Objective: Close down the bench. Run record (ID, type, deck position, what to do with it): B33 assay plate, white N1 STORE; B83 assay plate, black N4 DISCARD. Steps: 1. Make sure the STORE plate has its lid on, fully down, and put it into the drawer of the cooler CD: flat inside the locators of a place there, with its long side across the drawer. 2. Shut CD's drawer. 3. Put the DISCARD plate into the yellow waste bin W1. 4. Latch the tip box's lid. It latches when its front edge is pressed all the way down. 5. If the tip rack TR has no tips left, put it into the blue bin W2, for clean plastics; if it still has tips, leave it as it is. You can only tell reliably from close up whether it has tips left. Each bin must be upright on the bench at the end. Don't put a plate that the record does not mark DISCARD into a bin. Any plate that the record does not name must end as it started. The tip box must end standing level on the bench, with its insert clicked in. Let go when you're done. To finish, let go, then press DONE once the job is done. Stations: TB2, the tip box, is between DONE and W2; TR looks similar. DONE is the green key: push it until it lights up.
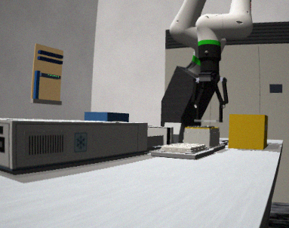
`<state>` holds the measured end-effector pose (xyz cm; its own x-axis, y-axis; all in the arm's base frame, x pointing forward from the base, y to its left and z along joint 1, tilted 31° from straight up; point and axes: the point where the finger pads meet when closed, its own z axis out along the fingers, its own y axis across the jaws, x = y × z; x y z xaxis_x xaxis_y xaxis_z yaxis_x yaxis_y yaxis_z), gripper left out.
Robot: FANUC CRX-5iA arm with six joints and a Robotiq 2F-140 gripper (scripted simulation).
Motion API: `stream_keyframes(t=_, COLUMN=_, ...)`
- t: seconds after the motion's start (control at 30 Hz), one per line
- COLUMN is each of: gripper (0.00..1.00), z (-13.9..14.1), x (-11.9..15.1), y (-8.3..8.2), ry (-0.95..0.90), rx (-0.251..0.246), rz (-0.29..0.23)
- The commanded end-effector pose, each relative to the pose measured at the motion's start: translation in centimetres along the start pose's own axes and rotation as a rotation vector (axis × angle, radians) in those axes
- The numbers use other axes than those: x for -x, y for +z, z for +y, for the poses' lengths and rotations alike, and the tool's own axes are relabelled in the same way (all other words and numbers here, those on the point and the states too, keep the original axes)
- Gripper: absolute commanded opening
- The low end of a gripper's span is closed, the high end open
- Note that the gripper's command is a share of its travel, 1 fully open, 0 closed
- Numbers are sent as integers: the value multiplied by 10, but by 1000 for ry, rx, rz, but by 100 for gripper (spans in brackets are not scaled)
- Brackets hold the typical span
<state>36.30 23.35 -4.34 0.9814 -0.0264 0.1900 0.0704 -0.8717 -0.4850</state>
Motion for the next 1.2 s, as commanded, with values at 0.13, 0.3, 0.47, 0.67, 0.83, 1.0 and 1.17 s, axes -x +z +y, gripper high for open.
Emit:
stream_keyframes(t=0.13, gripper=10, z=0, x=-1, y=-8, ry=0, rx=0, rz=1)
stream_keyframes(t=0.3, gripper=10, z=0, x=-1, y=-14, ry=0, rx=0, rz=1)
stream_keyframes(t=0.47, gripper=10, z=0, x=-1, y=-21, ry=0, rx=0, rz=1)
stream_keyframes(t=0.67, gripper=10, z=0, x=-1, y=-26, ry=0, rx=0, rz=1)
stream_keyframes(t=0.83, gripper=10, z=0, x=-1, y=-33, ry=0, rx=0, rz=1)
stream_keyframes(t=1.0, gripper=10, z=0, x=-1, y=-40, ry=0, rx=0, rz=1)
stream_keyframes(t=1.17, gripper=10, z=0, x=-1, y=-44, ry=0, rx=0, rz=1)
